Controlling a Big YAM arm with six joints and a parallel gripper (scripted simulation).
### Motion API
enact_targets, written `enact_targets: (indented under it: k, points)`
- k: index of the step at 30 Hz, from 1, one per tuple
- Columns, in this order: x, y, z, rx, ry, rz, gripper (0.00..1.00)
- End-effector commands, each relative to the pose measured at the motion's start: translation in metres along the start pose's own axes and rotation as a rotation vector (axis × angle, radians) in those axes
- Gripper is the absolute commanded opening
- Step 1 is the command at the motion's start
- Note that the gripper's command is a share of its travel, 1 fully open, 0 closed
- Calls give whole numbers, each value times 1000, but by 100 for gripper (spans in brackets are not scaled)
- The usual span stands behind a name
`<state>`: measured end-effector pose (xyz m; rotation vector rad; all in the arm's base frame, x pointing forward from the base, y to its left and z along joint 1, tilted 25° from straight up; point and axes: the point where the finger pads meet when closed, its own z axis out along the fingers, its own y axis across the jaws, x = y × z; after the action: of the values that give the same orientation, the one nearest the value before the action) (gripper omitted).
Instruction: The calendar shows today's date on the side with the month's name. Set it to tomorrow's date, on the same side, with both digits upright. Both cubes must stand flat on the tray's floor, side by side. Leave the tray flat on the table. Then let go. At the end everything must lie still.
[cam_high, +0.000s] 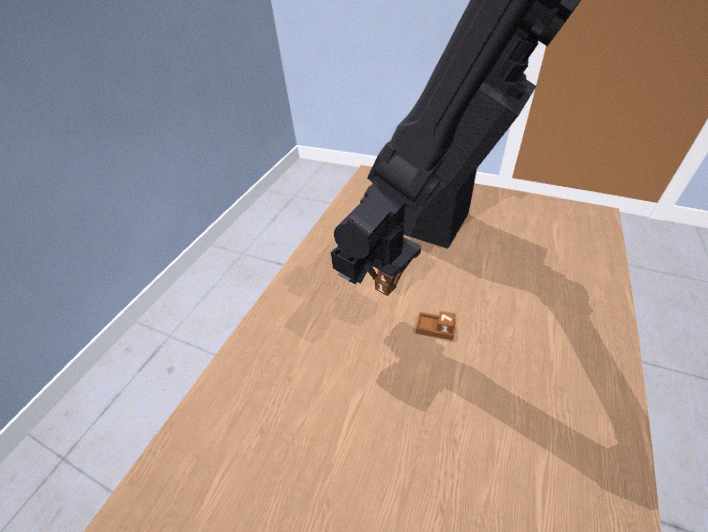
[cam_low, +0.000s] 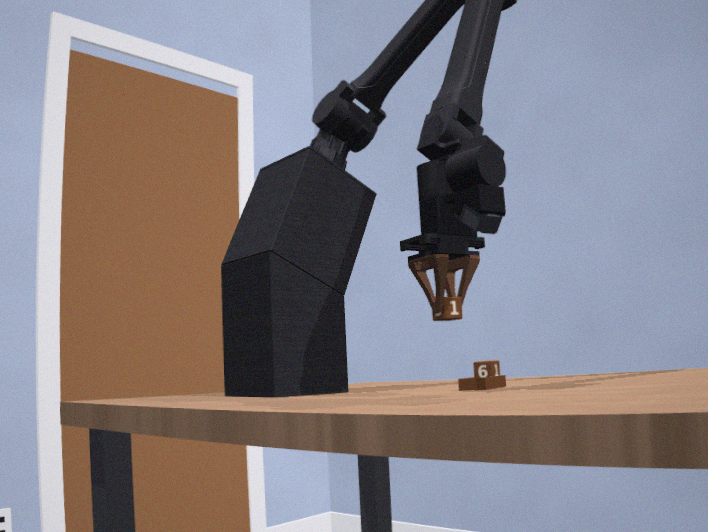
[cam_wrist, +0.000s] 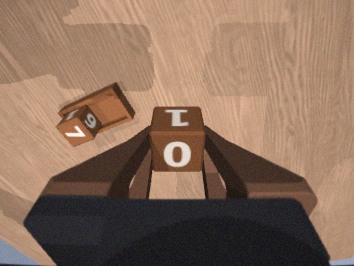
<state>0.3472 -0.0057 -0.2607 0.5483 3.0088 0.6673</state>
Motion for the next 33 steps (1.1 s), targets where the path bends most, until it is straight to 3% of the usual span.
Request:
enact_targets:
  k: [1,13,26,30,31,33]
  points:
    - [-3,-9,0,-3,-3,24,26]
    - [-3,1,35,-4,-5,1,26]
    - [-2,-1,91,-3,-4,1,26]
    - [-2,-1,95,-3,-4,1,26]
    - [-21,4,83,-12,-44,1,26]
    - [-19,6,86,-12,-41,-7,26]
